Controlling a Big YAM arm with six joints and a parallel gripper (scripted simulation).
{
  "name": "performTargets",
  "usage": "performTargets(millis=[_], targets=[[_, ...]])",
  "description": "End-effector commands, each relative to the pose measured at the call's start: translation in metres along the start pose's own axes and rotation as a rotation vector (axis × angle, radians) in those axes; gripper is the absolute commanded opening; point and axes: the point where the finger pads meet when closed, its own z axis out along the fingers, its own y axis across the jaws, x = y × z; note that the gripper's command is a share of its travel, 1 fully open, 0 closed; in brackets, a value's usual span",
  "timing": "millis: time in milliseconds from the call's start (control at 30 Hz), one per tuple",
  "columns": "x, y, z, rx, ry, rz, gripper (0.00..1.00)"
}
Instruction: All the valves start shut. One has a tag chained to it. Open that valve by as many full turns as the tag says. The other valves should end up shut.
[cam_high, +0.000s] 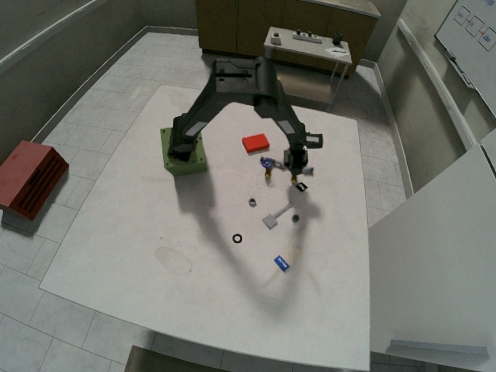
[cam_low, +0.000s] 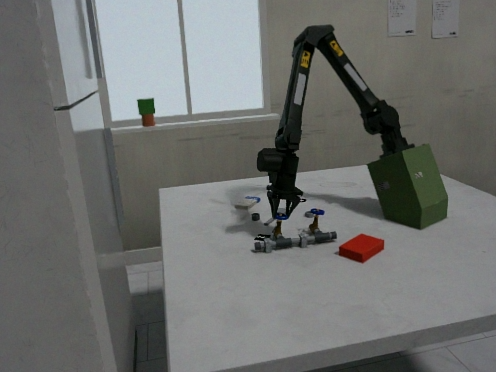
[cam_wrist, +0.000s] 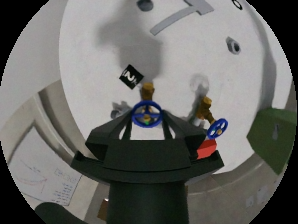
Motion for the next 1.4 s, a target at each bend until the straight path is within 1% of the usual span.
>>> performTargets(millis=[0, 633, 767, 867, 933, 1100, 1367], targets=[[-0.0018, 0.0100, 0.0065, -0.007, -0.006, 0.039, 0.00], [-0.0018, 0.0100, 0.0065, -0.007, -0.006, 0.030, 0.00], [-0.0018, 0.0101, 0.0065, -0.007, -0.007, -0.073, 0.00], [-0.0018, 0.0101, 0.0065, -0.006, -0.007, -0.203, 0.00], [-0.0018, 0.0101, 0.0065, -0.006, -0.007, -0.203, 0.00], [-0.0017, 0.0102, 0.0065, -0.006, -0.008, -0.516, 0.00], [-0.0017, 0.0107, 0.0064, -0.007, -0.008, -0.863, 0.00]])
